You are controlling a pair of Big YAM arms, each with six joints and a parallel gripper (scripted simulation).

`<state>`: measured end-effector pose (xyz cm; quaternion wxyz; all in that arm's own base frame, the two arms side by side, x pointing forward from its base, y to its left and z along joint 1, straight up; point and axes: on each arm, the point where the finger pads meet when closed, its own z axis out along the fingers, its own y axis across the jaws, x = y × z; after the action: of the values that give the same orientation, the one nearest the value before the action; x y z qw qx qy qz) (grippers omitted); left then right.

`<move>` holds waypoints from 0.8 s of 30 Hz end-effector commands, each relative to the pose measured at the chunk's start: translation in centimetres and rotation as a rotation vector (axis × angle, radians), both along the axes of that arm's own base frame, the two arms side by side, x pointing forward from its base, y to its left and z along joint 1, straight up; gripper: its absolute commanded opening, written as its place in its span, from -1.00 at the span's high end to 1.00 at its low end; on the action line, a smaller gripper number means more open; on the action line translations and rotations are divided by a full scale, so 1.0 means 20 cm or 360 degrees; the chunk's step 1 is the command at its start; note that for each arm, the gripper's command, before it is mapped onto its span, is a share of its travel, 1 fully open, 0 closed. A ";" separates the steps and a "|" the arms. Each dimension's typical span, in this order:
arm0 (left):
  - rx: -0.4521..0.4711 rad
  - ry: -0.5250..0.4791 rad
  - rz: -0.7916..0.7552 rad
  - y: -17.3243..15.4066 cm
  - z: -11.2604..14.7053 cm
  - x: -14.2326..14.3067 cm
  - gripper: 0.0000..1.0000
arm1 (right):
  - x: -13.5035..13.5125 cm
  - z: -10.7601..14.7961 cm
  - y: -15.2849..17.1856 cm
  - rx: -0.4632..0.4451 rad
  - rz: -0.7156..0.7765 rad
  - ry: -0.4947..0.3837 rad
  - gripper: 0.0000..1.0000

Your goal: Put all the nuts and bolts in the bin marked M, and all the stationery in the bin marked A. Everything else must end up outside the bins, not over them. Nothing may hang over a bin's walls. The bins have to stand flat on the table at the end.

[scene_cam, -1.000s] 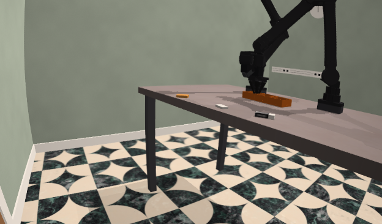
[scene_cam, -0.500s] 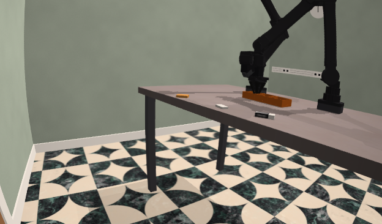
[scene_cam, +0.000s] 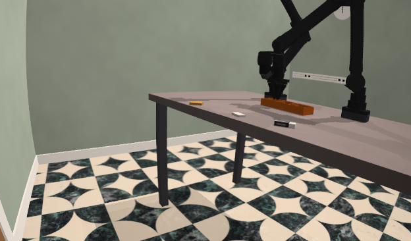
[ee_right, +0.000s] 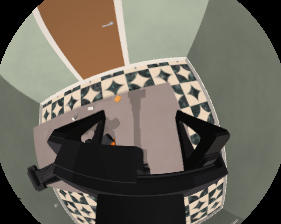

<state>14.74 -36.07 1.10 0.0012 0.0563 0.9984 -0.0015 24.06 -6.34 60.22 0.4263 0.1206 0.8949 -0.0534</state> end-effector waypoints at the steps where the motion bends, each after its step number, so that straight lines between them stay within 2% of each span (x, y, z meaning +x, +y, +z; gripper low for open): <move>1: -0.0074 -0.0027 0.0009 -0.09 0.11 0.05 0.60 | -0.03 0.00 0.00 -0.0011 0.0004 0.0005 -1.00; 6: -0.0064 -0.0023 0.0009 -0.08 0.14 0.04 0.60 | -0.03 0.00 0.00 -0.0011 0.0004 0.0005 -1.00; 9: -0.0087 -0.0032 0.0009 -0.10 0.23 0.05 0.60 | -0.03 0.00 0.00 -0.0011 0.0004 0.0005 -1.00; 11: -0.0080 -0.0030 0.0009 -0.09 0.23 0.05 0.60 | -0.03 0.00 0.00 -0.0011 0.0004 0.0005 -1.00; 12: -0.0004 0.0001 0.0009 -0.02 0.14 0.02 0.60 | -0.03 0.00 0.00 -0.0011 0.0004 0.0005 -1.00; 13: 0.0022 0.0012 0.0009 0.00 0.10 0.01 0.60 | -0.03 0.00 0.00 -0.0011 0.0004 0.0005 -1.00; 16: 0.0005 0.0005 0.0009 -0.01 0.10 0.01 0.60 | -0.03 0.00 0.00 -0.0011 0.0004 0.0005 -1.00; 17: -0.0040 -0.0015 0.0002 -0.05 0.16 0.02 0.60 | -0.03 0.00 0.00 -0.0011 0.0004 0.0005 -1.00; 18: -0.0034 -0.0013 -0.0077 -0.10 0.17 0.10 -0.06 | -0.03 0.00 0.00 -0.0011 0.0004 0.0005 -1.00; 21: -0.0032 -0.0018 -0.0316 -0.15 0.17 0.21 -0.06 | -0.03 0.00 0.00 -0.0011 0.0004 0.0005 -1.00; 24: -0.0030 -0.0020 -0.0441 -0.20 0.18 0.33 -0.06 | -0.03 0.00 0.00 -0.0011 0.0004 0.0005 -1.00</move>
<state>18.35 -37.98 3.96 0.0060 0.1271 0.9919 -0.0070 24.06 -6.34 60.22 0.4263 0.1206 0.8949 -0.0534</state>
